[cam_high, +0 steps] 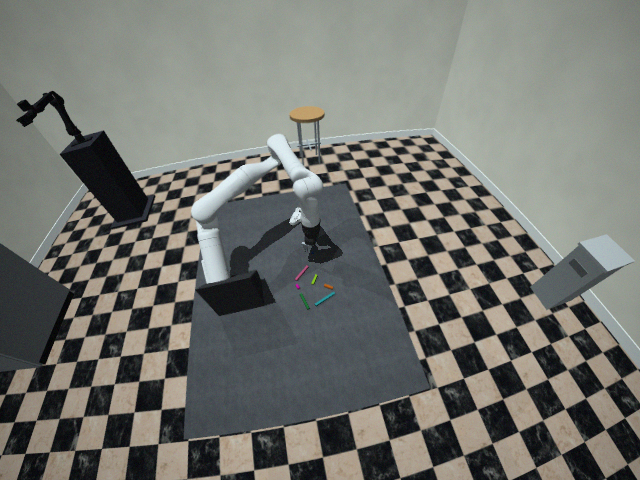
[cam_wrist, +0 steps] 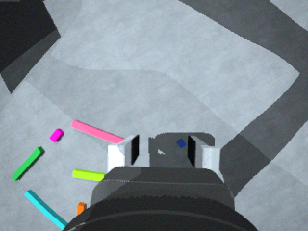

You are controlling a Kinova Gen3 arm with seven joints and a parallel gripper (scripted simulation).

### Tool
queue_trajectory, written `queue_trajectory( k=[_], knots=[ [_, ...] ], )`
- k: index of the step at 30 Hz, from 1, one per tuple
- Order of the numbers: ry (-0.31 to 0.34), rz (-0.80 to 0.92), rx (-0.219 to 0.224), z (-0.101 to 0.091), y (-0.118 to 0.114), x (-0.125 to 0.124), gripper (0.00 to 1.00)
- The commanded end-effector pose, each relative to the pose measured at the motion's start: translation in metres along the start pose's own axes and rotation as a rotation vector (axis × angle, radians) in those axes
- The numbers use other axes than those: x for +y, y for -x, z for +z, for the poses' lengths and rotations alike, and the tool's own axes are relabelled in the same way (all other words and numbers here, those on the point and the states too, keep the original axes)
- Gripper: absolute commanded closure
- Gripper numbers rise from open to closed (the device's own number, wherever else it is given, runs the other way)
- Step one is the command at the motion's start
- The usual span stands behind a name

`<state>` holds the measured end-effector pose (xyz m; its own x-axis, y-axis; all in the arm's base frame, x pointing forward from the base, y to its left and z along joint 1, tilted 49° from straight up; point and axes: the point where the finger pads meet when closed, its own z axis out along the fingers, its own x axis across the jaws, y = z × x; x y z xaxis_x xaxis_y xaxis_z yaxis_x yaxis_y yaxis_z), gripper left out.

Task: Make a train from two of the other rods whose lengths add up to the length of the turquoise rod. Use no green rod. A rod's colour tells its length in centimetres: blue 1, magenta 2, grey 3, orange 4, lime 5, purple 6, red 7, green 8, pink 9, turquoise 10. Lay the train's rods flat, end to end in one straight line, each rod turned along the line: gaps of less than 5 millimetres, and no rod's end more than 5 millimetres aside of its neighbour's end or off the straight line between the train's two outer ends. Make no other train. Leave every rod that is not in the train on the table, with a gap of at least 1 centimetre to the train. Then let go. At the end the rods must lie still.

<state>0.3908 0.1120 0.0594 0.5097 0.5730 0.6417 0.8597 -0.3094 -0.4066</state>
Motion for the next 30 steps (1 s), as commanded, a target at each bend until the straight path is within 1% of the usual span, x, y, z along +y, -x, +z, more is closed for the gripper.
queue_trajectory(
  k=[1, 11, 13, 28, 30],
  knots=[
    [-0.002, 0.097, -0.004, 0.001, 0.009, -0.001, 0.00],
    [-0.004, 0.556, -0.004, 0.005, 0.029, -0.004, 0.00],
    [-0.004, 0.556, -0.004, 0.005, 0.029, -0.004, 0.00],
    [0.000, 1.241, -0.002, 0.011, 0.062, -0.004, 0.00],
    [0.000, 1.241, -0.002, 0.011, 0.062, -0.004, 0.00]
  ],
)
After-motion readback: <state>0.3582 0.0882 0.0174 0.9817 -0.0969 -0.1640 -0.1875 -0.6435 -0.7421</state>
